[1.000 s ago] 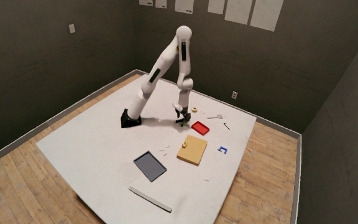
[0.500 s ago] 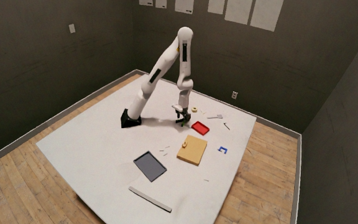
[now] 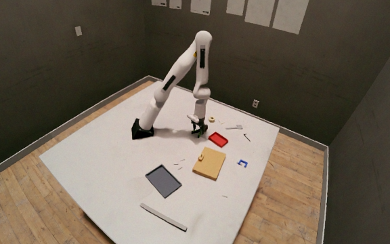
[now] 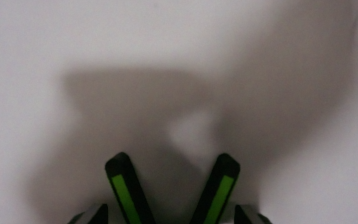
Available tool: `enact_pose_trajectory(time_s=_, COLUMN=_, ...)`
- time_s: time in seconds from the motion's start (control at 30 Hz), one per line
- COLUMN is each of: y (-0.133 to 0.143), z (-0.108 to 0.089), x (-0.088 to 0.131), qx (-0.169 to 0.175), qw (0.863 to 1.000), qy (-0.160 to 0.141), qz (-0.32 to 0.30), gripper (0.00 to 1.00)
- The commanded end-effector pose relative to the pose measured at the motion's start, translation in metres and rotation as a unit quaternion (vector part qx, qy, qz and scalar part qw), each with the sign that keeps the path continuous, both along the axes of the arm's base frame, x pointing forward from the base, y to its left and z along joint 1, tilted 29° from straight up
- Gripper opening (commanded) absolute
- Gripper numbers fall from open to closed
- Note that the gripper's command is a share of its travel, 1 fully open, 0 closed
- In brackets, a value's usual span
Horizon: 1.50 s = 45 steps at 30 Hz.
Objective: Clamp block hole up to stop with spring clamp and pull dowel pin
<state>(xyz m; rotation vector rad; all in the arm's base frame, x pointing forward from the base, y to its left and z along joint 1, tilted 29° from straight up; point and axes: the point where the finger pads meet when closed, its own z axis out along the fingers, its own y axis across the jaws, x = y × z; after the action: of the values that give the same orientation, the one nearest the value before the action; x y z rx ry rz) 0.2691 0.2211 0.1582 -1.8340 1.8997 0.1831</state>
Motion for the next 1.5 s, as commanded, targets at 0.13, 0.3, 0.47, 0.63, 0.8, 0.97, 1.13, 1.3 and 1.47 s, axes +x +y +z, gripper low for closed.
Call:
enact_pose_trajectory(time_s=0.13, y=-0.002, z=-0.006, x=0.000, qx=-0.004, qw=1.000, qy=0.001, qz=-0.001, gripper=0.77)
enact_pose_trajectory(time_s=0.3, y=-0.002, z=-0.008, x=0.000, qx=-0.004, qw=1.000, qy=0.001, qz=-0.001, gripper=0.77)
enact_pose_trajectory(time_s=0.47, y=-0.001, z=-0.010, x=0.001, qx=-0.004, qw=1.000, qy=0.001, qz=-0.001, gripper=0.77)
enact_pose_trajectory(time_s=0.63, y=0.000, z=-0.011, x=0.001, qx=-0.004, qw=1.000, qy=0.001, qz=-0.001, gripper=0.77)
enact_pose_trajectory(time_s=0.8, y=0.001, z=-0.013, x=0.001, qx=-0.004, qw=1.000, qy=0.001, qz=-0.001, gripper=0.77)
enact_pose_trajectory(time_s=0.97, y=0.001, z=-0.014, x=0.002, qx=-0.004, qw=1.000, qy=0.001, qz=-0.001, gripper=0.77)
enact_pose_trajectory(time_s=1.13, y=0.002, z=-0.015, x=0.002, qx=-0.004, qw=1.000, qy=0.001, qz=-0.001, gripper=0.77)
enact_pose_trajectory(time_s=1.3, y=0.002, z=-0.016, x=0.003, qx=-0.004, qw=1.000, qy=0.001, qz=-0.001, gripper=0.77)
enact_pose_trajectory(time_s=1.47, y=0.003, z=-0.017, x=0.003, qx=-0.004, qw=1.000, qy=0.001, qz=-0.001, gripper=0.77)
